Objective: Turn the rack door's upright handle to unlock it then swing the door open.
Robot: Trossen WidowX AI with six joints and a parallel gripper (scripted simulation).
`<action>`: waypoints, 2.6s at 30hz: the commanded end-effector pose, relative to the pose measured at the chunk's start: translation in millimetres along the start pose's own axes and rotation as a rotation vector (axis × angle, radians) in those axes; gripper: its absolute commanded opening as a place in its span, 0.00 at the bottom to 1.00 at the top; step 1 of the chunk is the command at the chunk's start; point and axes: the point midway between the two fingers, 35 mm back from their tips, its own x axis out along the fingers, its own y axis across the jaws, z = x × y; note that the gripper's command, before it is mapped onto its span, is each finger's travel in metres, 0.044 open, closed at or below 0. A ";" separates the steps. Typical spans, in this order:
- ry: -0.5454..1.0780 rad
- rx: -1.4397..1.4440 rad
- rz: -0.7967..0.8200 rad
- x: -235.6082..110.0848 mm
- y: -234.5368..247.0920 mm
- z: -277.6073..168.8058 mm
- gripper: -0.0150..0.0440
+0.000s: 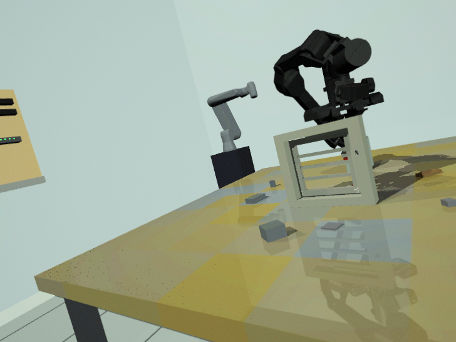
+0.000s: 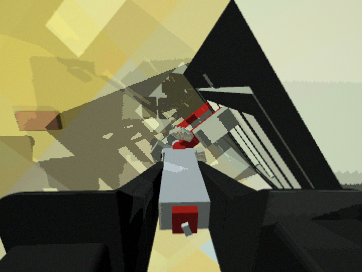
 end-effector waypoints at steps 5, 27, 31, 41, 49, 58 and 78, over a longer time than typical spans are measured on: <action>0.004 -0.380 0.000 0.8 -0.1 -0.7 0.27; 0.004 -1.044 0.002 0.8 -0.1 -0.7 0.27; 0.004 -1.044 0.002 0.8 -0.1 -0.7 0.45; 0.004 -0.971 0.002 0.8 -0.1 -0.7 0.74; 0.004 -0.574 0.002 0.8 0.1 -0.8 0.74; 0.004 -0.128 0.006 0.8 0.8 -1.3 0.74; 0.005 0.863 0.002 0.8 0.5 -1.1 0.74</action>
